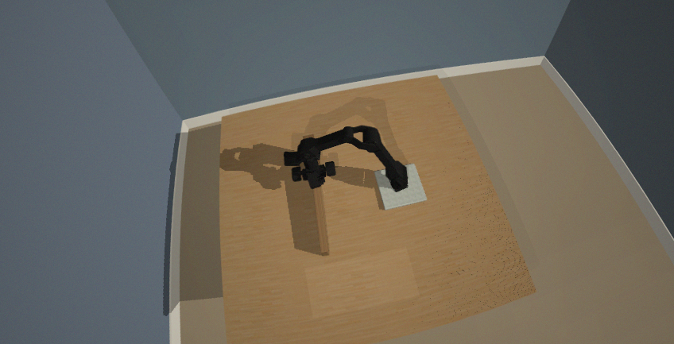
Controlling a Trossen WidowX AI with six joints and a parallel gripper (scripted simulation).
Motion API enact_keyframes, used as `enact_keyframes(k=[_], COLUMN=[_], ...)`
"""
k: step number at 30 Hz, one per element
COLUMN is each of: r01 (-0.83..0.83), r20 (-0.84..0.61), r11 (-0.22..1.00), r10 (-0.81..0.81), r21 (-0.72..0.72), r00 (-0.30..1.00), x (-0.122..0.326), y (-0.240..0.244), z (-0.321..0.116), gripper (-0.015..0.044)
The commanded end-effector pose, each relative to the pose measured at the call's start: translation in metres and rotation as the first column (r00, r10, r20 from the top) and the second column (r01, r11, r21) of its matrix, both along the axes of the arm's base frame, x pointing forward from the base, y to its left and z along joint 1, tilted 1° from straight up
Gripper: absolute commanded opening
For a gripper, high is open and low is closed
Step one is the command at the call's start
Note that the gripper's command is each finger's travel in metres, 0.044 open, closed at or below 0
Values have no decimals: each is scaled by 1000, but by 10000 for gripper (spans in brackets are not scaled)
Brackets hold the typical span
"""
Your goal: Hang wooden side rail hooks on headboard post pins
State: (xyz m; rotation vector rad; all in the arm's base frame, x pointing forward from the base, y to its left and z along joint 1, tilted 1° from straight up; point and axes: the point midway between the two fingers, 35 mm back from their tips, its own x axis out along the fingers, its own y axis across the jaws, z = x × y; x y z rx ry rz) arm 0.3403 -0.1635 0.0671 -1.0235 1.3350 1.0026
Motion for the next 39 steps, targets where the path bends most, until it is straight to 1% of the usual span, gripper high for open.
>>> enact_keyframes(k=[1, 39], r01=[2, 2], r20=[7, 7], r11=[1000, 1000], r10=[-2, -2], r21=[-6, -7], r00=[1000, 1000], x=[0, -1], y=[-2, -5], z=[2, 5], gripper=[0, 0])
